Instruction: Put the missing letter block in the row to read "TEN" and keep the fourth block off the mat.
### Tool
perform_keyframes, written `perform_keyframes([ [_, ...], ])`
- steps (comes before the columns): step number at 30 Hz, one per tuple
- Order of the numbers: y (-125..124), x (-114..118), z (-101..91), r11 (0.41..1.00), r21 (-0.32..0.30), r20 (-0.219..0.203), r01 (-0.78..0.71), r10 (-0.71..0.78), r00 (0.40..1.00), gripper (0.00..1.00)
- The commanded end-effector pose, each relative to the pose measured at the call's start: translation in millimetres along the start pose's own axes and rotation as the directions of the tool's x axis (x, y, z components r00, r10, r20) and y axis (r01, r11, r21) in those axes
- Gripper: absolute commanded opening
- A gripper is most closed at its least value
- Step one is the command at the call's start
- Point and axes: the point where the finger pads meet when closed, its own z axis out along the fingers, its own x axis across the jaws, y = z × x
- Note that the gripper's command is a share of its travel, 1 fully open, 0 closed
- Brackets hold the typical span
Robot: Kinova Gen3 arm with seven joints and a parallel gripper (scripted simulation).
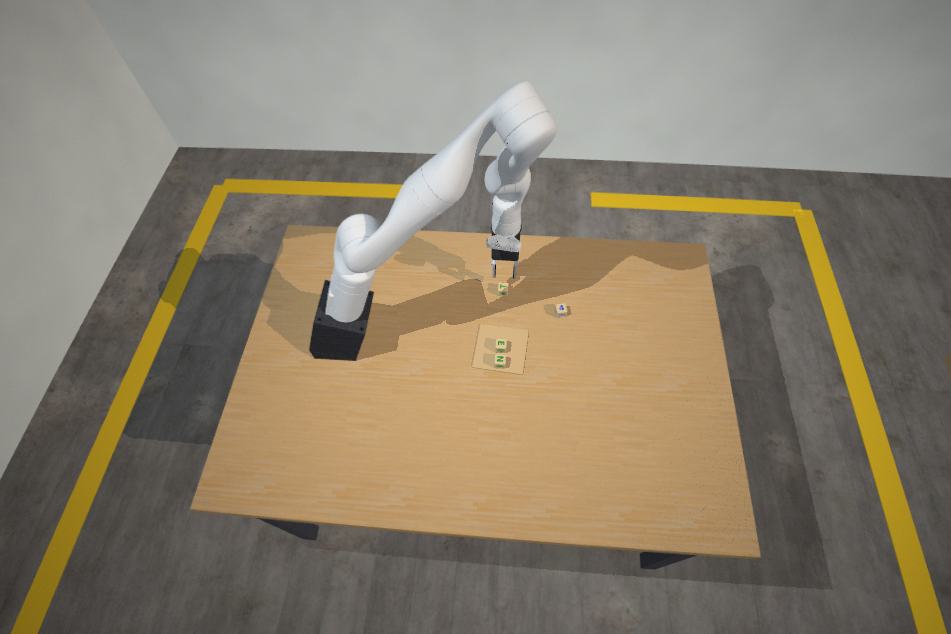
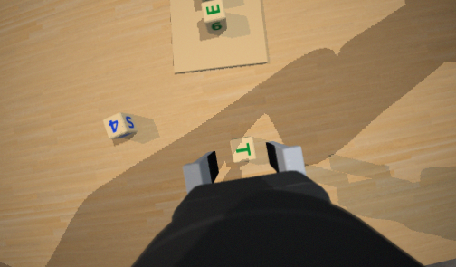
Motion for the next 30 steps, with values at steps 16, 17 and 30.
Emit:
perform_keyframes([
  [16, 0.7, 2.3, 26.5, 1.0, -0.001, -0.003, -0.002, 0.002, 1.0, 1.0],
  [17, 0.9, 2.2, 28.2, 1.0, -0.001, -0.003, -0.002, 0.002, 1.0, 1.0],
  [30, 0.9, 2.2, 41.5, 1.0, -0.001, -0.002, -0.002, 0.002, 1.0, 1.0],
])
